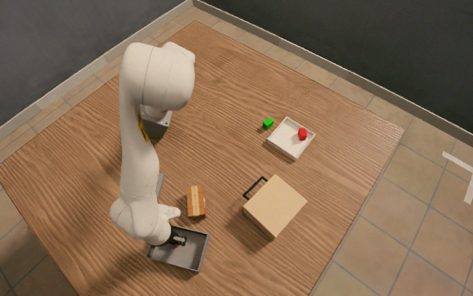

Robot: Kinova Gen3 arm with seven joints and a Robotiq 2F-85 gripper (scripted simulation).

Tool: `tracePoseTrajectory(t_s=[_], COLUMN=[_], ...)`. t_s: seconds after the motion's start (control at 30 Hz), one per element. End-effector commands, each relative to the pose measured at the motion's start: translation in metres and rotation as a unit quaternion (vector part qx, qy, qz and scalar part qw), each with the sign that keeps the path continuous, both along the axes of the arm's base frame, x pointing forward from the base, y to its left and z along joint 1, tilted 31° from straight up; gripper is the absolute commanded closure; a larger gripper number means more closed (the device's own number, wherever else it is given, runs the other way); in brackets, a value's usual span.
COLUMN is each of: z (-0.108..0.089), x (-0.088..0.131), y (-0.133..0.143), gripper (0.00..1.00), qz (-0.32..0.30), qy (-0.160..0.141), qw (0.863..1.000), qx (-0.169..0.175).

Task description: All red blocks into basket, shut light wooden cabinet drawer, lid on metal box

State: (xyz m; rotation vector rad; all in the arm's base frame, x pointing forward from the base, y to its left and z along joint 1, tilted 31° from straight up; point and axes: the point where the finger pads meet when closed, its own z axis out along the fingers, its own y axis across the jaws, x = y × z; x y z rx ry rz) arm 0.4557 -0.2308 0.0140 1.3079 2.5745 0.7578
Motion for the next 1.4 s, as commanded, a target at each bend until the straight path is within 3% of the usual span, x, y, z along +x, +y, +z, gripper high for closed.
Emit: tracePoseTrajectory(t_s=[0.0, 1.37], z=[-0.0028, -0.0094], x=[0.0051, 0.0081], y=[0.0015, 0.0042], gripper=[0.3, 0.3], qz=[-0.001, -0.001], qy=[-0.002, -0.003], qw=[1.0, 1.0], qx=[-0.001, -0.001])
